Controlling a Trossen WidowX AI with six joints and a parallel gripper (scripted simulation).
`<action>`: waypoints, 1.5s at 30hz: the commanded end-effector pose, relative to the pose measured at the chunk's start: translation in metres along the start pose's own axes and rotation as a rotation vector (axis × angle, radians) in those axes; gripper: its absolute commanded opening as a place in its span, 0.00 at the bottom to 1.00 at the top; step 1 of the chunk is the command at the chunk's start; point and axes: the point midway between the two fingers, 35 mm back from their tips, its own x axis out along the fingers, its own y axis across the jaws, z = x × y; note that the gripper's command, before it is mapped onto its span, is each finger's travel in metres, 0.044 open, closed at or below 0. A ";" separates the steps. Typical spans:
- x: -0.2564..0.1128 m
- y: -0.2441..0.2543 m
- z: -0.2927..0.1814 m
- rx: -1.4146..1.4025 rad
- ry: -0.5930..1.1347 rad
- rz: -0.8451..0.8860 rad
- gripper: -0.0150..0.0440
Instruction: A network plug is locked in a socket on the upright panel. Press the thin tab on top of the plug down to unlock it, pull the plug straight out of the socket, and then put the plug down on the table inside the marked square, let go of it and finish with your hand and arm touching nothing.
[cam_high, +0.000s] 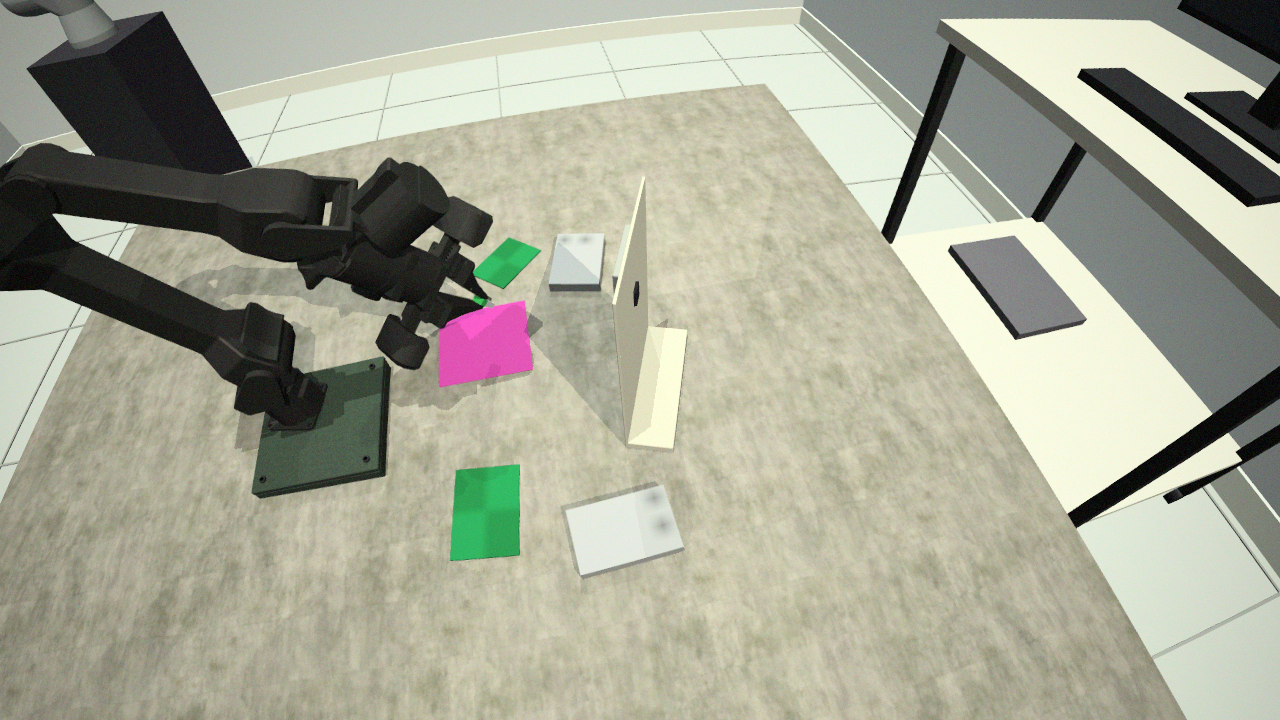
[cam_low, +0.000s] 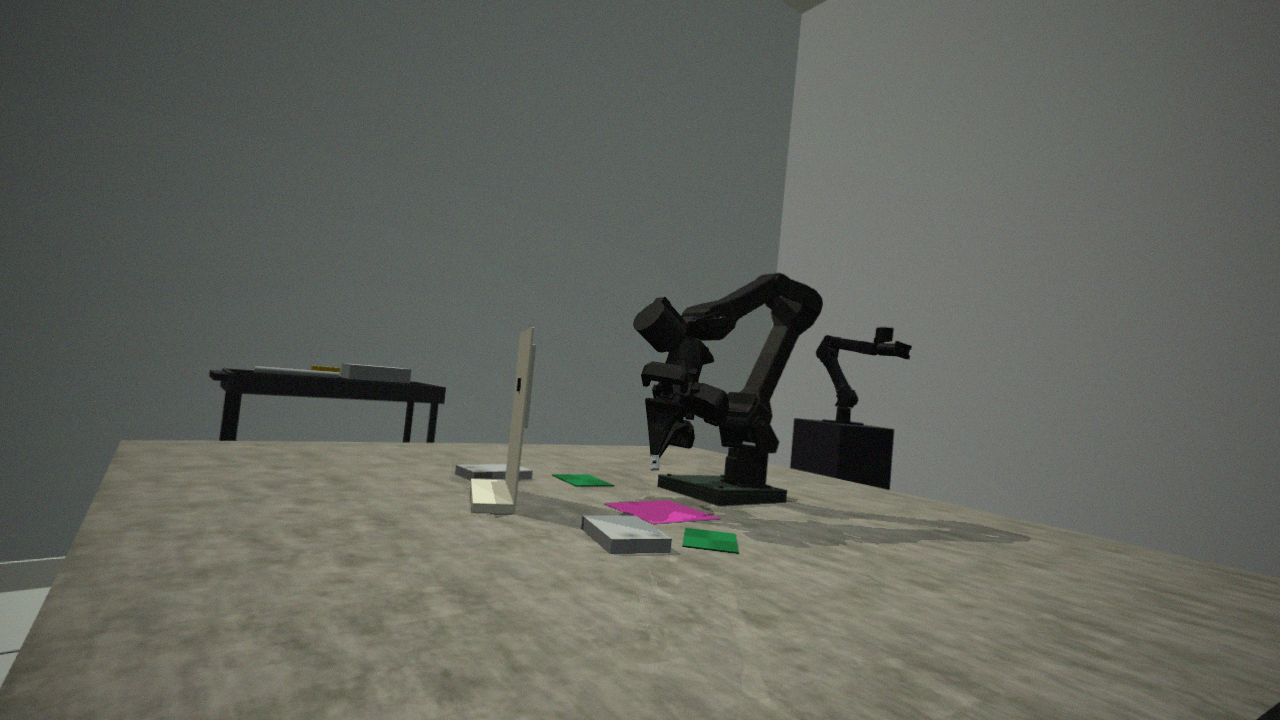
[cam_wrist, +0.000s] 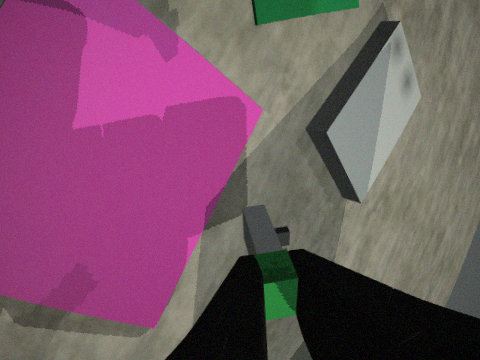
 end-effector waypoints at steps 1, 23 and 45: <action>-0.007 0.004 0.011 0.003 -0.081 0.001 0.25; 0.015 0.018 0.012 0.004 -0.085 0.001 0.25; 0.041 0.039 0.016 0.005 -0.084 0.001 0.25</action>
